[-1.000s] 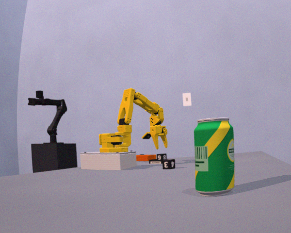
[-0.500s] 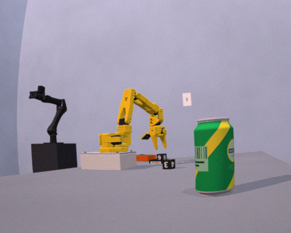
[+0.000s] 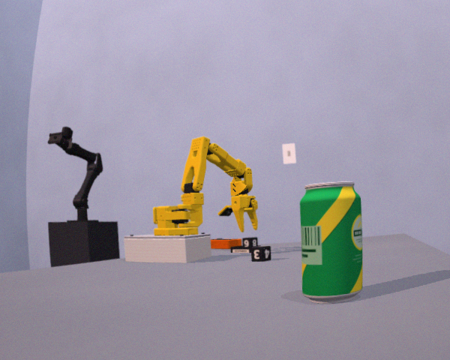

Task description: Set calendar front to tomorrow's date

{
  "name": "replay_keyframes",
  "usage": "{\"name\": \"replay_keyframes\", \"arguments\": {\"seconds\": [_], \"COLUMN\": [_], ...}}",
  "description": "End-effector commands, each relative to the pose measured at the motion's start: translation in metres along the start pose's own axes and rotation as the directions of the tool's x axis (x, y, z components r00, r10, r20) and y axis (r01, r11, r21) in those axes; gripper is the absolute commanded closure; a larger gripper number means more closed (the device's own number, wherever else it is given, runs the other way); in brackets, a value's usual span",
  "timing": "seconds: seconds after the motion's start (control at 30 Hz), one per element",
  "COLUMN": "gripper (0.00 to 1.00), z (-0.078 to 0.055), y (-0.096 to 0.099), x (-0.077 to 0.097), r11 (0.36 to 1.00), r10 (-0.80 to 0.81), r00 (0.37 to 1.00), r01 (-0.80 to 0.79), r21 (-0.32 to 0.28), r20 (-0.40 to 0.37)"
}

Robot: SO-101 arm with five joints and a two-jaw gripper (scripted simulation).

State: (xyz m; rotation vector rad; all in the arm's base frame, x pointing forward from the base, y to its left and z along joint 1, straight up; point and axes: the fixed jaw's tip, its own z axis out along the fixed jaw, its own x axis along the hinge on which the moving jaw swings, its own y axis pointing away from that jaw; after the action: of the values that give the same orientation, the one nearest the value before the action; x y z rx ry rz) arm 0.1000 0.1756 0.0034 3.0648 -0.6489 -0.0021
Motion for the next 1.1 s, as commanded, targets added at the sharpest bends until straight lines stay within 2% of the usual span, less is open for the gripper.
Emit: {"name": "replay_keyframes", "arguments": {"seconds": [0.0,0.2,0.7,1.07], "gripper": [0.65,0.65,0.65,0.65], "z": [0.005,0.01,0.033,0.04], "y": [-0.001,-0.001,-0.001,0.0], "x": [-0.002,-0.002,-0.002,-0.002], "r11": [1.0,1.0,1.0,1.0], "r10": [-0.02,-0.02,-0.02,-0.02], "r00": [1.0,1.0,1.0,1.0], "r01": [0.02,0.02,0.02,0.02], "r21": [-0.004,-0.004,-0.004,-0.004], "r20": [0.002,0.002,0.002,0.002]}}
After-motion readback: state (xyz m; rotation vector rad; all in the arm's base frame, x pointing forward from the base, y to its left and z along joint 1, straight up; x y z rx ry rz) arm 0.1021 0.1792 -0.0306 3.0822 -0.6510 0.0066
